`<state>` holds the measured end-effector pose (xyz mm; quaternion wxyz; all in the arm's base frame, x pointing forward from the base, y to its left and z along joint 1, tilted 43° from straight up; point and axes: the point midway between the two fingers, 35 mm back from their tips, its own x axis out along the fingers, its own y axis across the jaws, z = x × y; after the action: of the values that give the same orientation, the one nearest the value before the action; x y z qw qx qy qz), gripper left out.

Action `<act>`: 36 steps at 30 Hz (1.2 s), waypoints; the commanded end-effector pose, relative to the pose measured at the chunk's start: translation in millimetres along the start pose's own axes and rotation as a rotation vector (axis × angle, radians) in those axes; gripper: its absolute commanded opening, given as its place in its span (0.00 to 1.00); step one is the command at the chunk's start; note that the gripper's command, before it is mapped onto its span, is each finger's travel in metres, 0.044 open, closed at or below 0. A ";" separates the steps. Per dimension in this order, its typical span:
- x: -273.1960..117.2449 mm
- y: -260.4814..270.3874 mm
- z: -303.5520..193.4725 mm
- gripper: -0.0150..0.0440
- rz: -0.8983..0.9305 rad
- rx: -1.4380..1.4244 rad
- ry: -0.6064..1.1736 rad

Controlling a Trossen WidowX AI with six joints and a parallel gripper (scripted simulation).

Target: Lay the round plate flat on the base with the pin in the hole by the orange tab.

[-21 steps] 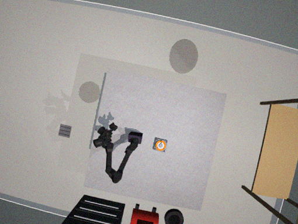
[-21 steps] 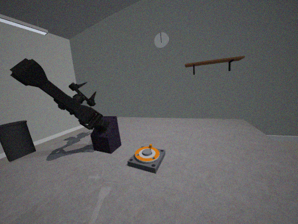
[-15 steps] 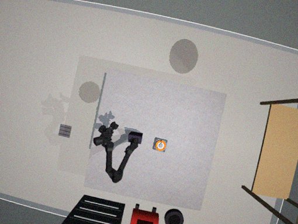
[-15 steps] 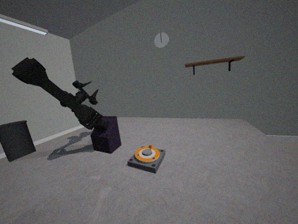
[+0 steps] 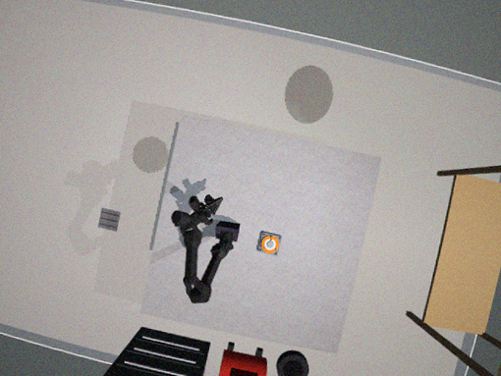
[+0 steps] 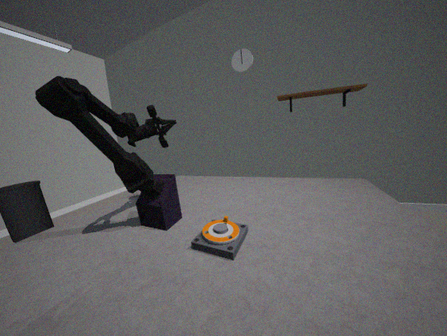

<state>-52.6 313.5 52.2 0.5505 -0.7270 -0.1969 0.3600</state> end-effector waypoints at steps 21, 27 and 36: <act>133.0 32.8 -222.3 0.25 0.325 0.615 0.864; 125.0 53.6 -301.5 0.25 0.385 0.834 1.163; 95.4 81.7 -381.1 0.25 0.389 1.111 1.559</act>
<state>273.6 137.2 1.1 0.7293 -0.4752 0.4909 -0.0349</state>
